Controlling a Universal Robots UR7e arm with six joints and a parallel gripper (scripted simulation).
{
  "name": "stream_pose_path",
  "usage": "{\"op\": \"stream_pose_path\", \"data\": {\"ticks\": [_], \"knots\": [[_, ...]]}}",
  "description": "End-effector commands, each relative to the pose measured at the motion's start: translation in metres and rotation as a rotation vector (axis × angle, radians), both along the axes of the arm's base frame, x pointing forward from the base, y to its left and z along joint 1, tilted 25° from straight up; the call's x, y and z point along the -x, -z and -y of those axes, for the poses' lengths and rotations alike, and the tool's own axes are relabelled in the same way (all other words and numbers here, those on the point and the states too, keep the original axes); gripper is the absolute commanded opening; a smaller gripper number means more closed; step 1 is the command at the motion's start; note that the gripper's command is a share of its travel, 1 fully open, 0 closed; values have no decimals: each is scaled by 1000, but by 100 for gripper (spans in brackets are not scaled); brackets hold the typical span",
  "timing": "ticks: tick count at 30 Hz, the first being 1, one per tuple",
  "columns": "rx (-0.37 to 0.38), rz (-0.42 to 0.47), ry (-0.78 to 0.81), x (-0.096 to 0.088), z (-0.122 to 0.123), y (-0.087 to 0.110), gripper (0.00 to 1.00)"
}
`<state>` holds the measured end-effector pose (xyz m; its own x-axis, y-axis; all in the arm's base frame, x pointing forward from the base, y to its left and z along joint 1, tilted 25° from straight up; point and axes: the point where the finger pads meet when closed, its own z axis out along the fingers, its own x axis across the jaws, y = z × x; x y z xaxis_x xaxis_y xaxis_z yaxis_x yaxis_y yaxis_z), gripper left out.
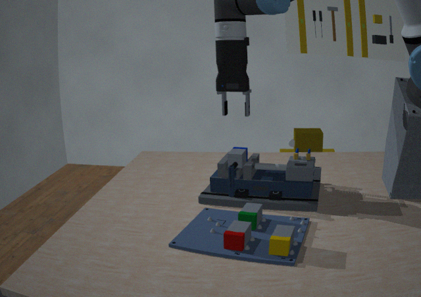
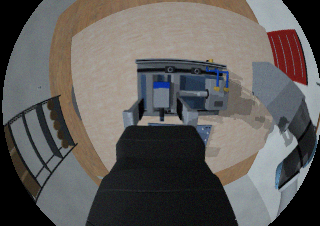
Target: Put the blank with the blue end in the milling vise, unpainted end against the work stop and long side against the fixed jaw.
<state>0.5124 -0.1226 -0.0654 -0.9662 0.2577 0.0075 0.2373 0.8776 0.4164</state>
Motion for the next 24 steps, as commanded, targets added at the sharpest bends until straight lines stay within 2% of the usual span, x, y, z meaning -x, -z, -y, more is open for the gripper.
{"op": "stream_pose_path", "data": {"ticks": [1, 24], "knots": [[-2, -2, 0, 1, -2, 2, 100], [-1, -1, 0, 1, -3, 3, 100]]}}
